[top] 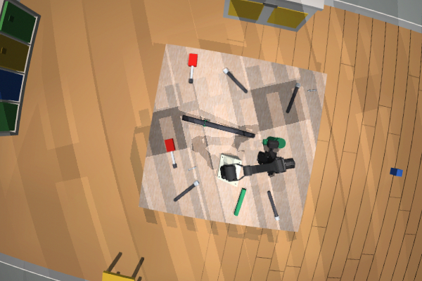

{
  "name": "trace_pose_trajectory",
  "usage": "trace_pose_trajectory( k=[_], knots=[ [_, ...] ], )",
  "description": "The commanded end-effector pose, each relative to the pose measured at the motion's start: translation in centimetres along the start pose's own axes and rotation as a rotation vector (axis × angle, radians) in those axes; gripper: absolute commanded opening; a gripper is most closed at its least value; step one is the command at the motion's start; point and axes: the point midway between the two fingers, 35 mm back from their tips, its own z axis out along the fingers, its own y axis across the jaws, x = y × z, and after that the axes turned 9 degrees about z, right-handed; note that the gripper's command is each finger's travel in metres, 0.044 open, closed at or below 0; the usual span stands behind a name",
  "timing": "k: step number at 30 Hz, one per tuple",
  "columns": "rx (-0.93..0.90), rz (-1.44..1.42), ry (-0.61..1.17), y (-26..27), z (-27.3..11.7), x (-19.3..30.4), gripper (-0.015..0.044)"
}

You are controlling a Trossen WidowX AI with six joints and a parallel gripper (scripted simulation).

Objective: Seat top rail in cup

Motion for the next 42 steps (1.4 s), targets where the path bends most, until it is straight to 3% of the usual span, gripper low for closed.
trace_pose_trajectory(
  k=[1, 42],
  knots=[
    [-0.002, 0.005, -0.009, 1.0, 1.5, 0.0, 0.044],
    [0.0, 0.005, -0.009, 0.8, 7.5, -0.1, 0.044]
  ],
)
